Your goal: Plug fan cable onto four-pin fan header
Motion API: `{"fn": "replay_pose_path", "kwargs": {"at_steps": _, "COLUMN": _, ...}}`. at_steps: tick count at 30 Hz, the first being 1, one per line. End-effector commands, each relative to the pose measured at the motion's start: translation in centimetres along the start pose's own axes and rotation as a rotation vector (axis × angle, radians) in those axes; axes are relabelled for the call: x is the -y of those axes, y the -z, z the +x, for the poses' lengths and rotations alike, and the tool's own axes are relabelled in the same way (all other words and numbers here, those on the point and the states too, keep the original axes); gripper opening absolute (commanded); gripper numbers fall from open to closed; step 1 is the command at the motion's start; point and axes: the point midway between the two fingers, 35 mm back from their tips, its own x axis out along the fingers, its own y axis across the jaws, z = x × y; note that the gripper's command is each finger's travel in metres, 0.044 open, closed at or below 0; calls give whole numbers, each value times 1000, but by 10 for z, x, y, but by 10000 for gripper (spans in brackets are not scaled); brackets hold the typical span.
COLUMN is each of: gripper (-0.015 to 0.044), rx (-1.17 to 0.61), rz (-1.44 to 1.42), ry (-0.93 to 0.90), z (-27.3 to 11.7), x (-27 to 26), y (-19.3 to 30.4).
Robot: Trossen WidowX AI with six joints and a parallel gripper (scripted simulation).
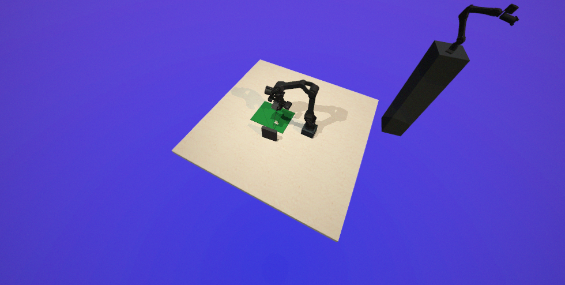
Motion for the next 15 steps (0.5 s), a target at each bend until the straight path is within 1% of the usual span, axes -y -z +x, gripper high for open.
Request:
{"fn": "replay_pose_path", "kwargs": {"at_steps": 1, "gripper": 0, "rx": 43, "rz": 134, "ry": -6, "z": -2, "x": 6, "y": 3}}
{"fn": "replay_pose_path", "kwargs": {"at_steps": 15, "gripper": 0, "rx": 174, "rz": 590, "ry": -69, "z": -2, "x": 22, "y": 12}}
